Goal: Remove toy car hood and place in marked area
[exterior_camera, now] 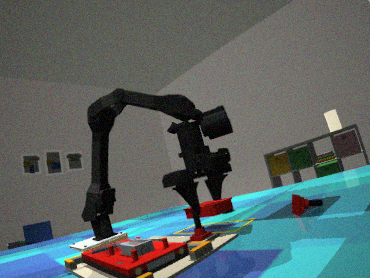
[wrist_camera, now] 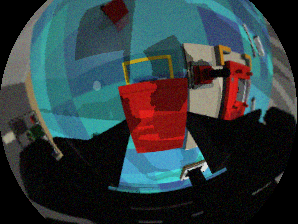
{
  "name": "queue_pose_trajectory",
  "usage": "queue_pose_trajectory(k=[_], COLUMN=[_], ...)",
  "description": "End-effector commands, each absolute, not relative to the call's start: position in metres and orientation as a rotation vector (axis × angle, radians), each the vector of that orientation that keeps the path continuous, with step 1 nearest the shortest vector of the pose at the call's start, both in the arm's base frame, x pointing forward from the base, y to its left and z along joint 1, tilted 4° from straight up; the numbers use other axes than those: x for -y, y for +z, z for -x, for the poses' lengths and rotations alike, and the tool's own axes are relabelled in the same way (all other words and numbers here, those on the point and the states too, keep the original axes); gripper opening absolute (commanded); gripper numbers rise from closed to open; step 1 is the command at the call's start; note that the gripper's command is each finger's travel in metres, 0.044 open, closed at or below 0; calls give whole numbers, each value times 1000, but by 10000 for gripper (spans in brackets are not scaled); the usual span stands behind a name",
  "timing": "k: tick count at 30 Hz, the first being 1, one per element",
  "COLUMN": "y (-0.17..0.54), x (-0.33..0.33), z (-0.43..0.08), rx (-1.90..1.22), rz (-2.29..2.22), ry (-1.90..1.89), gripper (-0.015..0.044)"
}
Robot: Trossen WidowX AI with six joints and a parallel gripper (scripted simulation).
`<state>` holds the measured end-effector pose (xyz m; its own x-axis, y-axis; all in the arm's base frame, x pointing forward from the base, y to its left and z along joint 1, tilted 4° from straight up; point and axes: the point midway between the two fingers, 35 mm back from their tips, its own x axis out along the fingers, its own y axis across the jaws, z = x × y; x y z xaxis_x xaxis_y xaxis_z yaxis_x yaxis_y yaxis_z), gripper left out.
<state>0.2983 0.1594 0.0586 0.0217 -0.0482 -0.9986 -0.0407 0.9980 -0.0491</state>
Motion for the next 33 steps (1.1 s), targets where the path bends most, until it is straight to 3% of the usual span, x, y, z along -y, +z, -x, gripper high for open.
queue_pose_trajectory(k=[1, 33], y=[54, 40], x=[-159, -158], z=[-296, -295], rx=[-1557, -1557], rz=[70, 70], ry=[-4, -4], gripper=[0, 0])
